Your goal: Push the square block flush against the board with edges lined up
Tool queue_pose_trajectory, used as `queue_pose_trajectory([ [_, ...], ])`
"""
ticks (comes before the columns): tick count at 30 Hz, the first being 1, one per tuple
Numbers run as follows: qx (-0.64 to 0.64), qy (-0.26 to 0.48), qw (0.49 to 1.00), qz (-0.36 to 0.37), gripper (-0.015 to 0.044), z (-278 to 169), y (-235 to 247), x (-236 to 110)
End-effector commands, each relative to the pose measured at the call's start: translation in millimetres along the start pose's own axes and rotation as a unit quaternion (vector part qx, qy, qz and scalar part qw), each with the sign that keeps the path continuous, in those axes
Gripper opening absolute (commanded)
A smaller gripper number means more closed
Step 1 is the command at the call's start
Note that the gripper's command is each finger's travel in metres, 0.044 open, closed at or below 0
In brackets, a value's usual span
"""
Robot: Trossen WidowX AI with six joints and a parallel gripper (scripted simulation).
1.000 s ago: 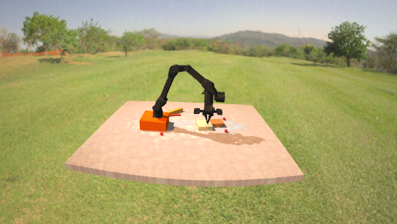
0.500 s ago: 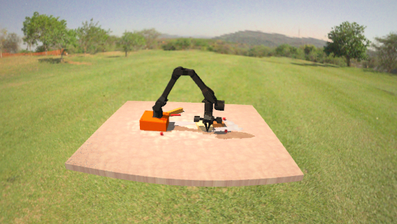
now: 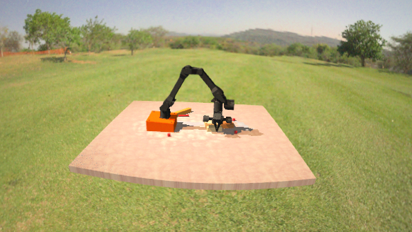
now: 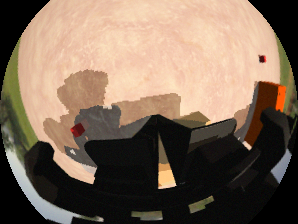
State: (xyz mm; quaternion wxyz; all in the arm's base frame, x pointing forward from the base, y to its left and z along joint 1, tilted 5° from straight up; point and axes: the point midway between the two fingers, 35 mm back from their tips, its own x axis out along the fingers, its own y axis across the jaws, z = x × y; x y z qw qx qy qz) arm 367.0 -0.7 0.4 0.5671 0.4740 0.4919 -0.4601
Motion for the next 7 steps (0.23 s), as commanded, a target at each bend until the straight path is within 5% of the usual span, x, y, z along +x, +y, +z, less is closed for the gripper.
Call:
queue_pose_trajectory([
  [1,0.0,0.002,1.0,-0.002,0.0,-4.9,-1.2,1.2],
  [7,0.0,0.002,1.0,-0.002,0.0,1.8,-0.6,1.2],
])
